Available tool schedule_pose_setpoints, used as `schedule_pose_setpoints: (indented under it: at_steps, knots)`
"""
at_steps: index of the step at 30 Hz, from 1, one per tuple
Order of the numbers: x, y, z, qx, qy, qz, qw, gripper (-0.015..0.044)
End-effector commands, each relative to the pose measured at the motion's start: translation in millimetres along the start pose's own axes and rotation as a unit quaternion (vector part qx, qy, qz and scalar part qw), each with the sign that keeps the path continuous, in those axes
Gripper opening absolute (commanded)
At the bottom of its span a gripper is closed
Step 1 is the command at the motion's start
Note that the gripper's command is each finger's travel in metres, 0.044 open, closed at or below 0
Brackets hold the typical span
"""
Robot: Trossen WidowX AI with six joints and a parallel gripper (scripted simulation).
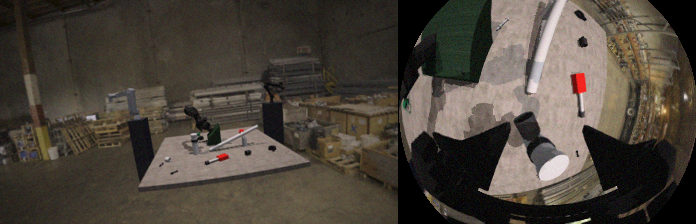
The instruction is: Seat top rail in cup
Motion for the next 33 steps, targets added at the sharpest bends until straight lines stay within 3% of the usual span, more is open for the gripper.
schedule_pose_setpoints:
  at_steps: [1,13,19,33]
  knots:
    - [13.9,28.4,-11.9,0.018,-0.010,-0.186,0.982,0.0440]
    - [14.1,29.1,-10.3,0.018,-0.010,-0.186,0.982,0.0440]
    - [16.0,47.6,24.1,0.018,-0.009,-0.186,0.982,0.0440]
    - [16.4,46.6,39.4,0.018,-0.009,-0.186,0.982,0.0440]
Point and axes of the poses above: the point midway between the two fingers, 35 mm back from their tips, its own z axis out along the fingers, its own y axis across the jaws, x = y × z, the point moved 1 cm from there along -z, back along the fingers, and after that the axes turned 14 degrees about -z, right-handed, at the moved point
